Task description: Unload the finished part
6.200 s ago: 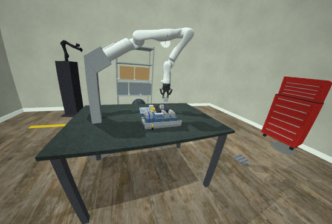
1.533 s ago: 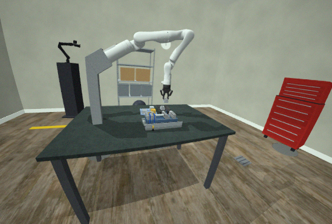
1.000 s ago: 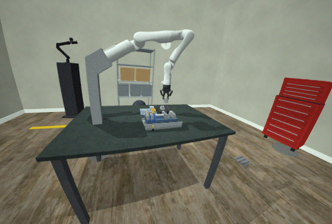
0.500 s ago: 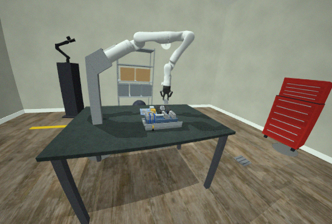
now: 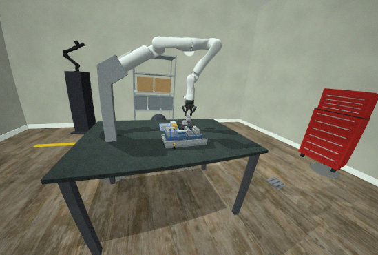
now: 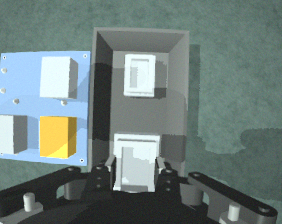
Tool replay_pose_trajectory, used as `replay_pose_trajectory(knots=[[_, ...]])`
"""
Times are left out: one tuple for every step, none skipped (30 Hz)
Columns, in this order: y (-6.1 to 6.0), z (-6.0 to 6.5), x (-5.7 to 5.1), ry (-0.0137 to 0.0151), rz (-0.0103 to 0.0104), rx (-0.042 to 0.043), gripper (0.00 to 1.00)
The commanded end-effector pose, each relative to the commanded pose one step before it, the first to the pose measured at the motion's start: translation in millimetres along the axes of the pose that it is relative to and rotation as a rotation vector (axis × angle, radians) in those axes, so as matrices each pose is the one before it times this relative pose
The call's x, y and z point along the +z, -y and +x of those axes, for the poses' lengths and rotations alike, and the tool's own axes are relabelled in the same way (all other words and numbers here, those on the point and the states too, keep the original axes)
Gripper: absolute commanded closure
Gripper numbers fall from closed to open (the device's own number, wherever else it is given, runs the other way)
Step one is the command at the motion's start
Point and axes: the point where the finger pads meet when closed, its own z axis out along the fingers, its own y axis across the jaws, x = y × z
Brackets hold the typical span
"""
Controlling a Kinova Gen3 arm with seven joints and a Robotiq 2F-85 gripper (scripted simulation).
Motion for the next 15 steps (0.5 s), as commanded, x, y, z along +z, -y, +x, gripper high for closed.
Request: replay_pose_trajectory(knots=[[0.05, 0.67, 8.82, -0.00087, -0.00091, -0.00906, 1.0], [-0.01, 0.01, 2.0, 0.0, -0.00001, -0.00001, 1.0], [-0.01, 0.01, 2.03, 0.0, -0.00001, -0.00001, 1.0], [0.0, 0.0, 2.05, 0.00001, -0.00001, -0.00002, 1.0], [0.0, 0.0, 0.0, 0.0, 0.0, 0.0, 1.0], [0.0, 0.0, 0.0, 0.0, 0.0, 0.0, 1.0], [-1.62, 0.32, 1.17, -0.00008, -0.00319, -0.00096, 1.0], [1.15, -0.21, 2.73, 0.00006, 0.00227, 0.00066, 1.0], [0.44, -0.08, 2.35, 0.00001, 0.00089, 0.00026, 1.0], [-0.01, 0.01, 2.1, 0.0, -0.00001, -0.00002, 1.0], [-0.01, 0.01, 2.1, 0.0, -0.00001, -0.00001, 1.0], [-0.01, 0.01, 2.1, 0.0, -0.00001, -0.00001, 1.0], [0.0, 0.0, 2.09, 0.00001, -0.00001, -0.00002, 1.0], [-0.01, 0.01, 2.08, -0.00001, -0.00001, -0.00001, 1.0], [0.0, 0.0, 2.06, 0.00001, -0.00001, -0.00002, 1.0]])
